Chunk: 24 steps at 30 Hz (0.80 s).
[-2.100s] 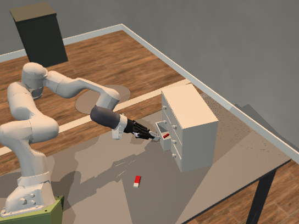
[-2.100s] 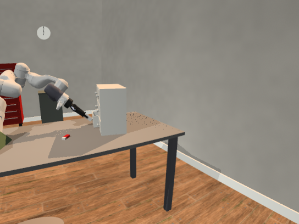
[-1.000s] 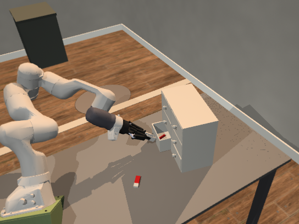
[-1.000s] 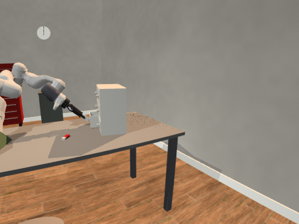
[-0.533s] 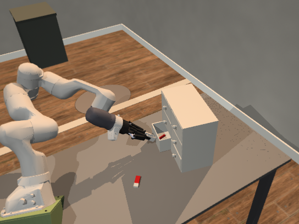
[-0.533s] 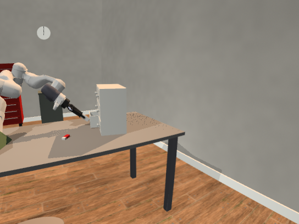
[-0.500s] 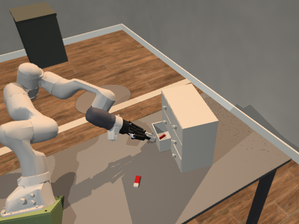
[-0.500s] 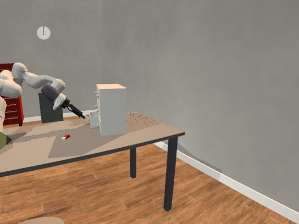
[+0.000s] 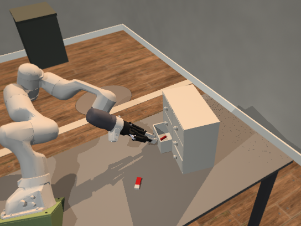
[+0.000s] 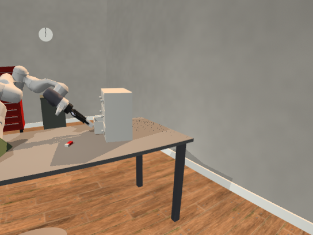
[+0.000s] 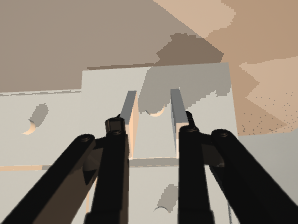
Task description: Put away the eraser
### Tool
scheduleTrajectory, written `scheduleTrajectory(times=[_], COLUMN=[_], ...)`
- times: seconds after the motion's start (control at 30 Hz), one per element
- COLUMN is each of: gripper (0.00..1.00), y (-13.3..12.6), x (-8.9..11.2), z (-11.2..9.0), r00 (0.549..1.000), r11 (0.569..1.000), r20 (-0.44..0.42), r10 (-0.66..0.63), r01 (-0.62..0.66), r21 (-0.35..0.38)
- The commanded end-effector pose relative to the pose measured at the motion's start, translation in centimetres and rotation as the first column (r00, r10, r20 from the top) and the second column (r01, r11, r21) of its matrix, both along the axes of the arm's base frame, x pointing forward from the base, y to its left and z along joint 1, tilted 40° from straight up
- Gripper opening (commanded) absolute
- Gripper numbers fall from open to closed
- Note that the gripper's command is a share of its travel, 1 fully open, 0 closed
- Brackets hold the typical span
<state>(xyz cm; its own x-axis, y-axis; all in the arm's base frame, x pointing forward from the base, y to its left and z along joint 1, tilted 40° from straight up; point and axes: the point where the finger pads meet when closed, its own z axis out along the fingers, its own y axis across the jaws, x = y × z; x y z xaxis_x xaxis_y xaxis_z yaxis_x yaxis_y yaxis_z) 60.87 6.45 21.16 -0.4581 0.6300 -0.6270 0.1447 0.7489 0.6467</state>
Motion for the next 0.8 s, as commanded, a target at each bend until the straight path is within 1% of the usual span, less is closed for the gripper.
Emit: scheduleTrajectory(times=[0.0,0.1,0.17,0.4,0.47,0.6,0.77], gripper=[0.2,0.2,0.2,0.2,0.2,0.2,0.2], y=[0.0,0.0,0.2,1.0,1.0,1.2,1.2], x=[-0.1,-0.2,-0.7,-3.8,-3.8,-4.8,-4.9], z=[0.0,0.0,0.0,-0.3,-0.3,-0.4,-0.3], r00=[1.0,1.0,1.0,1.0,1.0,1.0,1.0], r11=[1.0,1.0,1.0,1.0,1.0,1.0,1.0], r20=[0.002,0.002,0.002,0.002,0.002,0.002,0.002], r10=[0.002,0.002,0.002,0.002,0.002,0.002,0.002], r01=[-0.002,-0.002,-0.002,-0.002,-0.002,-0.002,-0.002], r21=[-0.003,-0.003,-0.003,-0.003,-0.003,-0.003,-0.003])
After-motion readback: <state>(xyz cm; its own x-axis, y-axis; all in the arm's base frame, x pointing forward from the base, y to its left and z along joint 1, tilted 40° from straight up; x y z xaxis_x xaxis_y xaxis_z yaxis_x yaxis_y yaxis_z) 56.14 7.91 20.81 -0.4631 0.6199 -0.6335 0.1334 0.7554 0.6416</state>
